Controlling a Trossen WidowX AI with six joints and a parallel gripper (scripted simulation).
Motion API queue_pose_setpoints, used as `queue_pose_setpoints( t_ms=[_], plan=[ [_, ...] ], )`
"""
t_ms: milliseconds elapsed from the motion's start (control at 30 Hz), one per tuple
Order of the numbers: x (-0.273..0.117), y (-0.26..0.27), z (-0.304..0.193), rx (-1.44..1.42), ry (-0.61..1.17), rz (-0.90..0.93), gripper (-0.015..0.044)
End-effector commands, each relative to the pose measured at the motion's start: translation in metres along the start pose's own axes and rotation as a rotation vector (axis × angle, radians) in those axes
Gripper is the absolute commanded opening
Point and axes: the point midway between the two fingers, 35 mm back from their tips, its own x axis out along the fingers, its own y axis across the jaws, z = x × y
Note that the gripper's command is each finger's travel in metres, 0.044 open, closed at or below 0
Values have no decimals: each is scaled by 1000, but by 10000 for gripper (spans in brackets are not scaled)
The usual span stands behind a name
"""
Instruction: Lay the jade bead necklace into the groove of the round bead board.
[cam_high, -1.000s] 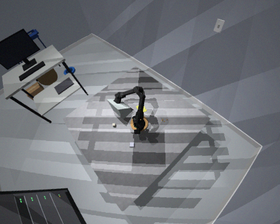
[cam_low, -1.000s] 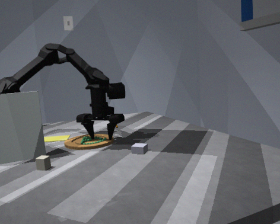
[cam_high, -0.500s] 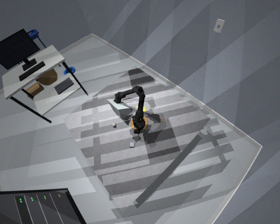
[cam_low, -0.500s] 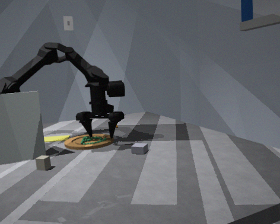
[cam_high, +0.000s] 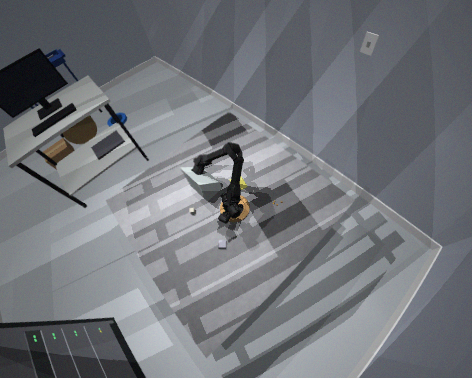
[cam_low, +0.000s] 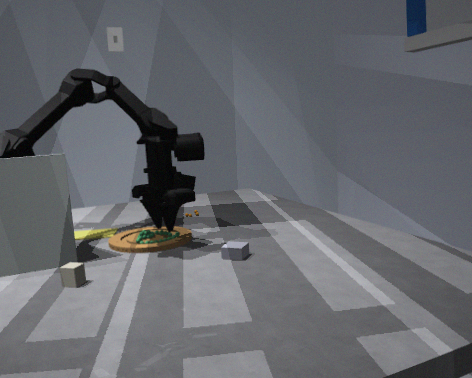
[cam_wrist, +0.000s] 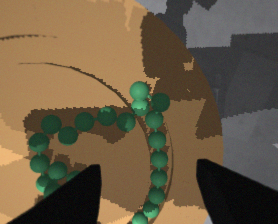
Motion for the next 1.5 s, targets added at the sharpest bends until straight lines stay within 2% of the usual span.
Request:
queue_pose_setpoints(
  t_ms=[0,67,567,1333,1467],
  plan=[
    [-11,10,-30,813,1,-3,120],
    [-13,13,-37,1001,1,-3,120],
    [-19,22,-61,1697,1,-4,120],
    [-19,22,-61,1706,1,-4,120],
    [-8,22,-61,1706,1,-3,120]
  ],
)
